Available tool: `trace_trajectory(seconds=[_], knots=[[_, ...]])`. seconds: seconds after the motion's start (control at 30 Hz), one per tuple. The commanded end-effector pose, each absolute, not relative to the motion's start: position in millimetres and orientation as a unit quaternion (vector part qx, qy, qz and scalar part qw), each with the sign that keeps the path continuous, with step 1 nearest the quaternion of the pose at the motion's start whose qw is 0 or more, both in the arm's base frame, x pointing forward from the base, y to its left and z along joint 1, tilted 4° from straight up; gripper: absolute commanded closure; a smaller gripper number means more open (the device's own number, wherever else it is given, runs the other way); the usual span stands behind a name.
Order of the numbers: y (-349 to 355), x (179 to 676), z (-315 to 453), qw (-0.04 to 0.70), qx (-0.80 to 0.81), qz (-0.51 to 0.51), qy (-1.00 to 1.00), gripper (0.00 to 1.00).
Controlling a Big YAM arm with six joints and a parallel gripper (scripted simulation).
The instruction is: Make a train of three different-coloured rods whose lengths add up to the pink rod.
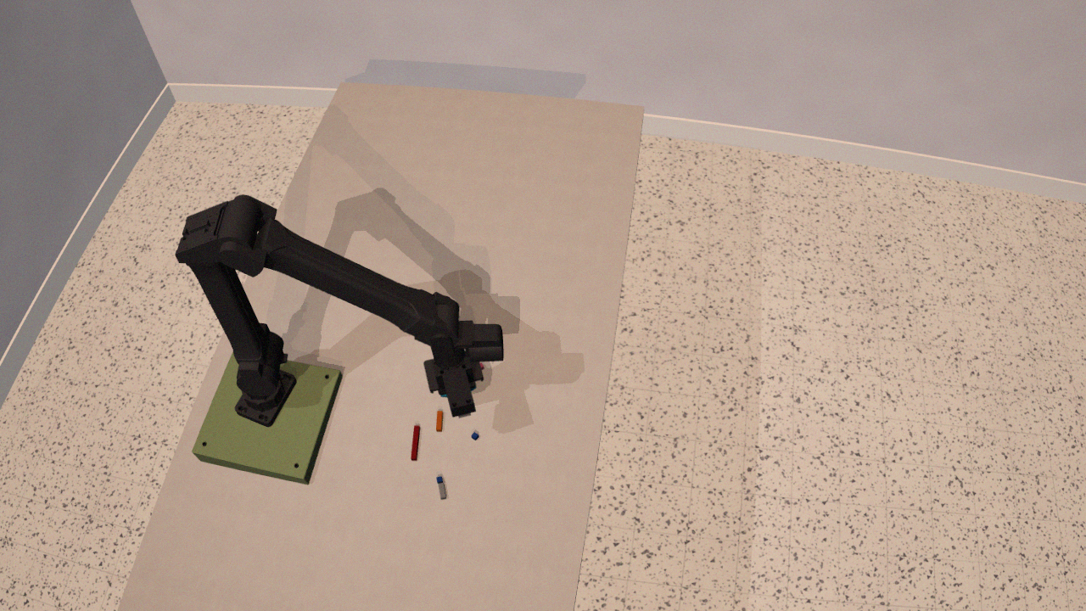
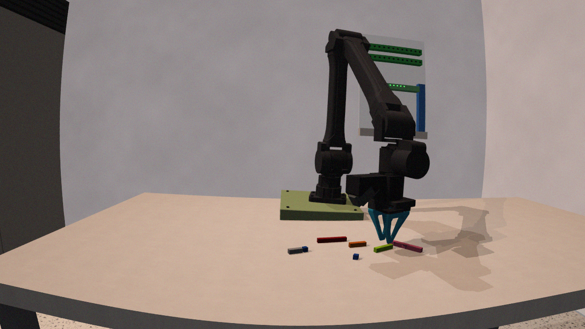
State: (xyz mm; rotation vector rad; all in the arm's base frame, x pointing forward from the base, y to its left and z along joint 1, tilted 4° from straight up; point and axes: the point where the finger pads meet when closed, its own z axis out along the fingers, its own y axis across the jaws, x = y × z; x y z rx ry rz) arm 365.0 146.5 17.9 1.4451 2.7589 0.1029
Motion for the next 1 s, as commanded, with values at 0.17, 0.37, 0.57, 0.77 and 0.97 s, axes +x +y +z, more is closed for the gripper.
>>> trace_trajectory(seconds=[0.17,0.37,0.57,0.77,0.97], knots=[[142.9,367.8,18.4,0.017,0.467,0.034,0.884,0.77],[142.9,367.8,18.4,0.017,0.467,0.034,0.884,0.77],[142.7,367.9,18.3,0.017,0.467,0.034,0.884,0.77],[142.4,367.7,17.2,0.016,0.466,0.033,0.884,0.77],[142.5,370.0,17.4,0.016,0.464,0.033,0.885,0.77]])
